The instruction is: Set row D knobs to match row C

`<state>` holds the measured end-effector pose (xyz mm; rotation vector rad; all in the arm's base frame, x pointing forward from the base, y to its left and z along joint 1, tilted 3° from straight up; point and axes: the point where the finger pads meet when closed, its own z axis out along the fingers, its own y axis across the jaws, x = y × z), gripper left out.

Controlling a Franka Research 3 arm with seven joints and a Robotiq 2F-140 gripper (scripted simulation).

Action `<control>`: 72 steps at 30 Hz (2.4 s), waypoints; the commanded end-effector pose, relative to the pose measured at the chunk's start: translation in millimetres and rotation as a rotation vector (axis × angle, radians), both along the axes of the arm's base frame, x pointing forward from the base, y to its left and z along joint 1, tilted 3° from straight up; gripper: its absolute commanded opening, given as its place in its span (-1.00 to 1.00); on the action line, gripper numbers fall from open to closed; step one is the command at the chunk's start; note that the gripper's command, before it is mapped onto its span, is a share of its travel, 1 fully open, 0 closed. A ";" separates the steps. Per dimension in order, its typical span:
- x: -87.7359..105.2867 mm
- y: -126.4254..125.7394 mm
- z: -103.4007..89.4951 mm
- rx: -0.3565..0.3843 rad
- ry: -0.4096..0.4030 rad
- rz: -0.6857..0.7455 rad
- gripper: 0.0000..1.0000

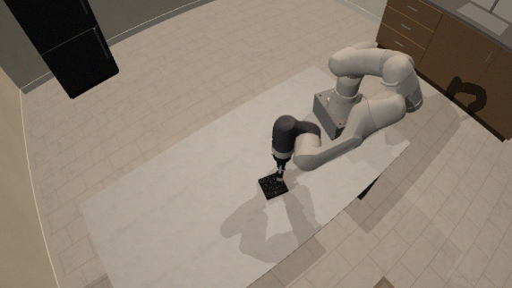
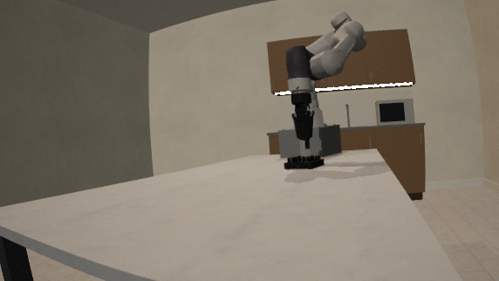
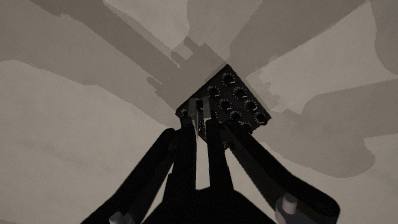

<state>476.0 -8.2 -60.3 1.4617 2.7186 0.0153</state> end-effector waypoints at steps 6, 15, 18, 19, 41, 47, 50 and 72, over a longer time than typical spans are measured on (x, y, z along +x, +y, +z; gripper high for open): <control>0.9 0.3 -0.3 0.006 -0.001 -0.223 -0.90; 0.9 0.3 -0.3 0.012 -0.003 -0.352 -0.90; 0.9 0.3 -0.3 0.014 -0.004 -0.381 -0.90; 0.9 0.3 -0.3 0.014 -0.004 -0.381 -0.90; 0.9 0.3 -0.3 0.031 -0.011 -0.715 -0.90; 0.9 0.3 -0.3 0.036 -0.013 -0.802 -0.90; 0.9 0.3 -0.3 0.038 -0.013 -0.845 -0.90; 0.9 0.3 -0.3 0.046 -0.017 -1.013 -0.90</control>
